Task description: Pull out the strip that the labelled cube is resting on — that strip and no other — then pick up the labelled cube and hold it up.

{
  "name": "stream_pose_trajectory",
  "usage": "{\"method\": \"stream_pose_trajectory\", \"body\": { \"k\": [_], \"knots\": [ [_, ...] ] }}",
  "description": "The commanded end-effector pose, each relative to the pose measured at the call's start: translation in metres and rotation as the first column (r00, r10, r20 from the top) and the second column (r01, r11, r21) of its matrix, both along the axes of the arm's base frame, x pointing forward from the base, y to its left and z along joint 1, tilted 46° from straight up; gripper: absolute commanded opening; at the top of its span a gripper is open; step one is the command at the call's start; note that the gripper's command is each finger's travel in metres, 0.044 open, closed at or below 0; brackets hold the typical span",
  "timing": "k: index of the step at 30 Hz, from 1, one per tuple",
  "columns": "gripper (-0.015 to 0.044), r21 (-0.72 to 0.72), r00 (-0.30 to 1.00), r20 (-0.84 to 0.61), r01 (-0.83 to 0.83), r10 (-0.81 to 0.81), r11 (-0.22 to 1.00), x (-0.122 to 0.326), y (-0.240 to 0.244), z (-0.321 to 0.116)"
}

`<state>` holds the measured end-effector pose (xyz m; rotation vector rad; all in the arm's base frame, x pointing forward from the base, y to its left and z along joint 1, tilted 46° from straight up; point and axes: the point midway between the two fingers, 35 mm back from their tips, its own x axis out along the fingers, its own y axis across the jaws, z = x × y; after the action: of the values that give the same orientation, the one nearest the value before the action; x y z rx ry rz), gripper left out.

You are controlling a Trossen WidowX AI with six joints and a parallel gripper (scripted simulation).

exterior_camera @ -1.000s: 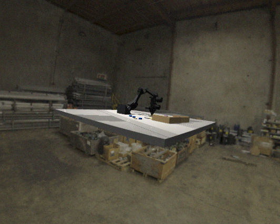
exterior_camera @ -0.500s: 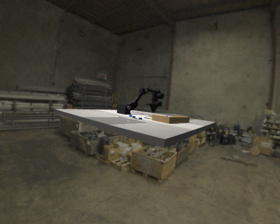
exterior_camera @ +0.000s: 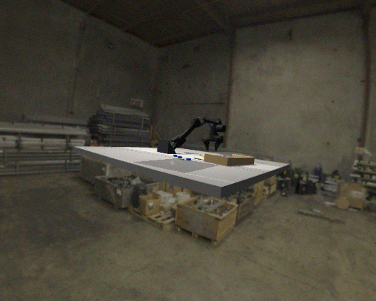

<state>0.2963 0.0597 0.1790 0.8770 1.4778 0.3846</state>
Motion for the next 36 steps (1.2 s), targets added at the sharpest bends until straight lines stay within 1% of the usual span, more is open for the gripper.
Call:
{"method": "stream_pose_trajectory", "body": {
  "k": [1,28,35,36],
  "knots": [
    [0.044,0.003,1.0,-0.001,-0.003,0.003,1.0,0.014,-0.004,0.0],
    [0.044,0.002,1.0,0.004,-0.003,0.003,1.0,0.118,-0.032,0.003],
    [0.0256,0.002,1.0,0.005,-0.003,0.003,1.0,0.119,-0.026,-0.002],
    [0.025,0.001,1.0,0.005,-0.003,0.003,1.0,0.12,-0.025,-0.004]
  ]
}}
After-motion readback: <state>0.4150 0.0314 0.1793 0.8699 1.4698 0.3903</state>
